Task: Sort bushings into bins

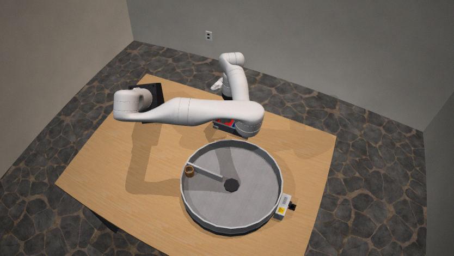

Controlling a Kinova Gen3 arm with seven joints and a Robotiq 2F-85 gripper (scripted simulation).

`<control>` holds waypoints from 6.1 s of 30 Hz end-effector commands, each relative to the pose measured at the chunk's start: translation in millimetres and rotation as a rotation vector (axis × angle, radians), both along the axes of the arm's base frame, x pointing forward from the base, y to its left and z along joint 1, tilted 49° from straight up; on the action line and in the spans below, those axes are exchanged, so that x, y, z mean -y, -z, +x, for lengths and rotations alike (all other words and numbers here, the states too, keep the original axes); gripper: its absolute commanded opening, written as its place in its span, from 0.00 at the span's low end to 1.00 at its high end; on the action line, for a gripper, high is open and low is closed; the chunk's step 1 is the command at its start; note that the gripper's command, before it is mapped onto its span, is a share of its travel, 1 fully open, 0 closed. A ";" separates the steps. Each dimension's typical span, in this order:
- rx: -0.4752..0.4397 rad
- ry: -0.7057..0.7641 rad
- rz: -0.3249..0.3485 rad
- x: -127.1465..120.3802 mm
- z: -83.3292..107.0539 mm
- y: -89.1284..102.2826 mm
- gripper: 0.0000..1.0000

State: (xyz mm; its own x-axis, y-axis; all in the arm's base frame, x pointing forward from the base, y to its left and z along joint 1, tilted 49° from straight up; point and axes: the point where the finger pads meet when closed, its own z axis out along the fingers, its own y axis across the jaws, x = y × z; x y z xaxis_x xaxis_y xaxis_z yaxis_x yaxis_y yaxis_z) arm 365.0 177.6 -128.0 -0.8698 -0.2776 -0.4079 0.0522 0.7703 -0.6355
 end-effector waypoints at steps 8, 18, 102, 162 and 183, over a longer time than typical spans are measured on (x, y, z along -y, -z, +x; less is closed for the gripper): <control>-0.004 -0.006 0.002 -0.4 1.3 2.5 0.00; -0.004 -0.006 0.002 -0.4 1.3 2.5 0.00; -0.003 -0.004 0.000 21.4 19.8 27.7 0.00; -0.002 0.000 0.000 27.2 23.7 32.5 0.19; -0.002 0.000 0.000 27.2 23.7 32.5 0.19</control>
